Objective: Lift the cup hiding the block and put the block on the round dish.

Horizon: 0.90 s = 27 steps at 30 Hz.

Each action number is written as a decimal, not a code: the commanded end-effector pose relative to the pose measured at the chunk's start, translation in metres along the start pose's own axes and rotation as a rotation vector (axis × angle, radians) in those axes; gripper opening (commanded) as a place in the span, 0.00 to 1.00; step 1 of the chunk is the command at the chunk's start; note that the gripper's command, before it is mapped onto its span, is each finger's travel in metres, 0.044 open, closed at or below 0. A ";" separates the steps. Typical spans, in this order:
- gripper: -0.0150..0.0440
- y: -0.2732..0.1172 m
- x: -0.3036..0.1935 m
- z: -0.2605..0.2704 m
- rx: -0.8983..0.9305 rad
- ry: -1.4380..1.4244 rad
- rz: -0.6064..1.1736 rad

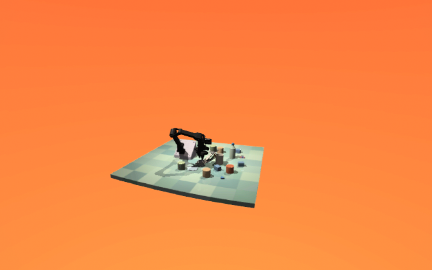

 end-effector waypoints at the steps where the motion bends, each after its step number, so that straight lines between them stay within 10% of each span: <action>1: 0.69 0.009 -0.001 0.002 0.005 -0.008 0.010; 16: 0.69 0.031 -0.002 0.003 0.004 -0.008 0.011; 27: 0.47 0.031 -0.002 0.003 0.004 -0.008 0.011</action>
Point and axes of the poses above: the point midway between the two fingers, 35 mm back from their tips, its own y axis out along the fingers, its own z axis across the jaws, x = y × z, the point moved 3 cm from there along -y, back along the fingers, and after that the axes turned 15 degrees about -y, right-handed, at the moved point
